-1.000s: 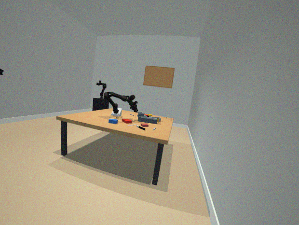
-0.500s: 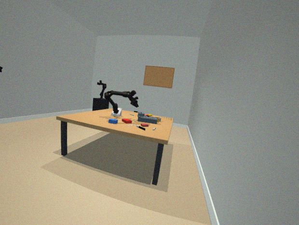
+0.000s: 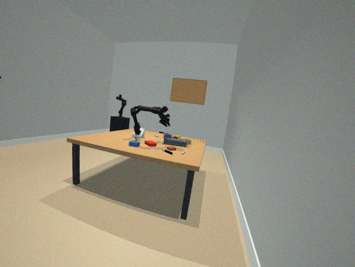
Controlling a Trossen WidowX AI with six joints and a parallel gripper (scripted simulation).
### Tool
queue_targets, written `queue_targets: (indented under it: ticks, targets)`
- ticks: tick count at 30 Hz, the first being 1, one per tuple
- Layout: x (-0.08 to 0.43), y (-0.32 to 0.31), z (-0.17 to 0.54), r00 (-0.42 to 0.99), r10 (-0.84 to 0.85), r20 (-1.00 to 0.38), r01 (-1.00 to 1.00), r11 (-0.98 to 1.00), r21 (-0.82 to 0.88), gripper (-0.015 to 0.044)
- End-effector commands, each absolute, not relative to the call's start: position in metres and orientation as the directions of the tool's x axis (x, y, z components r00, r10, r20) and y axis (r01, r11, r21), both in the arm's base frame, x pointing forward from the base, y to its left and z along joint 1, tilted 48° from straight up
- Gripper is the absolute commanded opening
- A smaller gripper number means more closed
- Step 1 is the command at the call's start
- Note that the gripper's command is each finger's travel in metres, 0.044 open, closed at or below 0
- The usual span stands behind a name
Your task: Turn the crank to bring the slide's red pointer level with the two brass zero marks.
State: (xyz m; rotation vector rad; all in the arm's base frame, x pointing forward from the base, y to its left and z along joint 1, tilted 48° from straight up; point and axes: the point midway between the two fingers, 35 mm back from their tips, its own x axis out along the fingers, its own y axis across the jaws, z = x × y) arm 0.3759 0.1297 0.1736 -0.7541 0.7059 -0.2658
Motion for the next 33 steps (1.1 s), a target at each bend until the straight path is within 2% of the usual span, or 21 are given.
queue_targets:
  ticks: [1, 11, 22, 33]
  targets:
    - [0.395, 0.137, 0.169, 0.727, -0.497, -0.473, 0.04, 0.719, -0.694, 0.044]
    - [0.433, 0.152, 0.155, 0.704, -0.558, -0.439, 0.17, 0.733, -0.659, 0.044]
    - [0.439, 0.12, 0.125, 0.703, -0.56, -0.438, 0.173, 0.732, -0.659, 0.044]
    - [0.439, 0.12, 0.125, 0.703, -0.56, -0.438, 0.173, 0.732, -0.659, 0.044]
